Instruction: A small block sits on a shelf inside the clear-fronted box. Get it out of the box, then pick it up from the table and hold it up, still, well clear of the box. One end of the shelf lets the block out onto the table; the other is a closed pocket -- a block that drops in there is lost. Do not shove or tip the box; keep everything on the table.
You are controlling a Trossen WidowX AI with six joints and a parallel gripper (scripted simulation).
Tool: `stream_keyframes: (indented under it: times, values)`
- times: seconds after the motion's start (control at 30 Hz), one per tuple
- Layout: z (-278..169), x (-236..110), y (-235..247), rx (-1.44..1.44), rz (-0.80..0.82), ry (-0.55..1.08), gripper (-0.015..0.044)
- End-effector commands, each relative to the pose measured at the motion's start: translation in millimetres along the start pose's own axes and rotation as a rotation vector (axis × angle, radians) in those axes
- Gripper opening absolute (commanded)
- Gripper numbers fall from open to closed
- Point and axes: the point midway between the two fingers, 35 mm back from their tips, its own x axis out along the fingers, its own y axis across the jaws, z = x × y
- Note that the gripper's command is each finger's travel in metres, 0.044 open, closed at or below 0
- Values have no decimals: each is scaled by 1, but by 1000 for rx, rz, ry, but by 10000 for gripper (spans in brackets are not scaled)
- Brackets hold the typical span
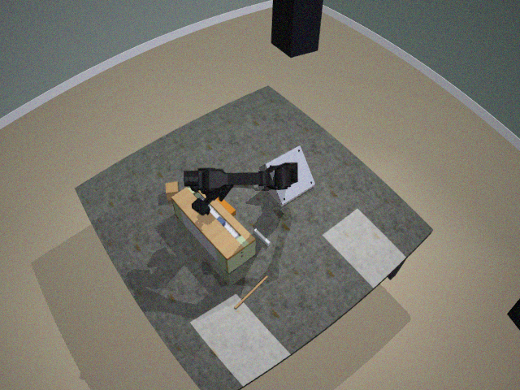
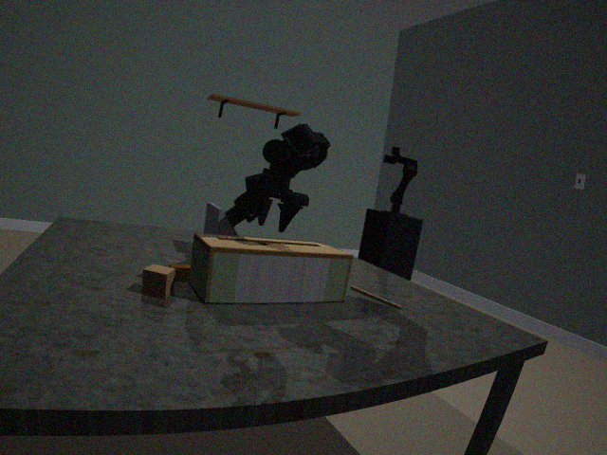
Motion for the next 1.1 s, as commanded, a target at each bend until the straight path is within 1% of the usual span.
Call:
stream_keyframes:
  times: [0.0,0.43,0.8,1.07]
  values:
    - [0,2,-7,-290,3,30,400]
    - [1,3,-28,-1457,86,87,400]
    - [0,4,-39,-2040,172,82,400]
    - [0,4,-45,-2470,242,48,400]
